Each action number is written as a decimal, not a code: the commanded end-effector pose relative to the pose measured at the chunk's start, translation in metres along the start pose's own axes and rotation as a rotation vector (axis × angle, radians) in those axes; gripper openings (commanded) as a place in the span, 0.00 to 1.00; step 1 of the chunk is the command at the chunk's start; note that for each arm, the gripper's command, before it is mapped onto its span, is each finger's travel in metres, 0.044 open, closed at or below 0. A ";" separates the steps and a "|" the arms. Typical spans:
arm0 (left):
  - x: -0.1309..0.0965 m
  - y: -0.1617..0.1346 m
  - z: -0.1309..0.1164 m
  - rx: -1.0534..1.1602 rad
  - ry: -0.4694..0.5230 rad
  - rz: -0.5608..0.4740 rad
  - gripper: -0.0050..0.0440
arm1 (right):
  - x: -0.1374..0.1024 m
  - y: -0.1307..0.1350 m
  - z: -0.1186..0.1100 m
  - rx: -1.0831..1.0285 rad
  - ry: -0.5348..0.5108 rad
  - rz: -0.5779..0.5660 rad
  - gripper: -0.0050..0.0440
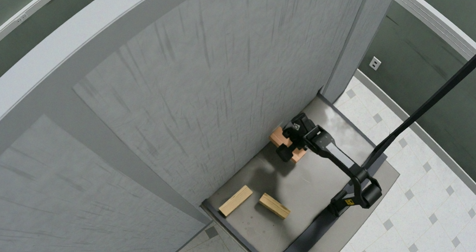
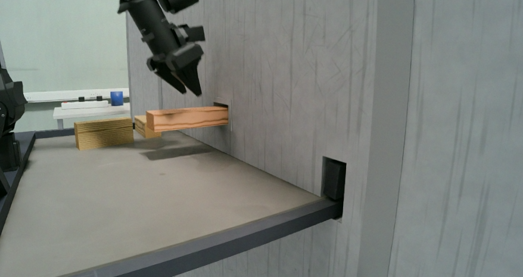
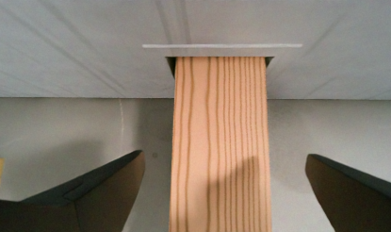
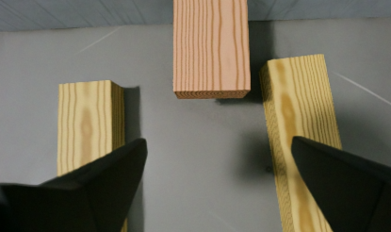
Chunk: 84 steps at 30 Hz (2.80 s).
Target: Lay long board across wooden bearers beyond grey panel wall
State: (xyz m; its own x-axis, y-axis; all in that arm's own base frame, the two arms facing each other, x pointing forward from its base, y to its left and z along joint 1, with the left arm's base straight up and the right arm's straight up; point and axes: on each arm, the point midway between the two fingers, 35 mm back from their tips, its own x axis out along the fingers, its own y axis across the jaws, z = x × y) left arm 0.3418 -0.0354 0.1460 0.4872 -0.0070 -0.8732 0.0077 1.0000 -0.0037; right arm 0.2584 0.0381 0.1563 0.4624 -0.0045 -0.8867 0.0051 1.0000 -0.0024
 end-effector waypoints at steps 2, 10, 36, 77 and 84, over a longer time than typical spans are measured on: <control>-0.017 -0.001 -0.005 -0.002 -0.015 0.003 0.92 | -0.006 0.000 0.006 0.005 -0.027 0.004 0.92; -0.016 -0.001 -0.051 -0.002 -0.015 0.003 0.92 | -0.006 0.000 0.006 0.005 -0.027 0.004 0.92; 0.034 -0.001 -0.060 0.003 -0.057 -0.004 0.78 | -0.006 0.000 0.006 0.005 -0.027 0.004 0.92; 0.062 0.000 -0.004 0.003 -0.063 -0.003 0.65 | 0.012 -0.001 0.047 0.005 -0.036 0.006 0.92; 0.066 0.000 -0.007 0.004 -0.049 -0.002 0.65 | 0.015 0.000 0.053 0.005 -0.035 0.006 0.92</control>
State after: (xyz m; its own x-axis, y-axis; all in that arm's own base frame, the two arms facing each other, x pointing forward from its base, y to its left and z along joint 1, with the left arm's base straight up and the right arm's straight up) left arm 0.3610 -0.0367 0.0782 0.5101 -0.0046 -0.8601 0.0097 1.0000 0.0004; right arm 0.3045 0.0377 0.1565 0.4629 -0.0041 -0.8864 0.0052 1.0000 -0.0019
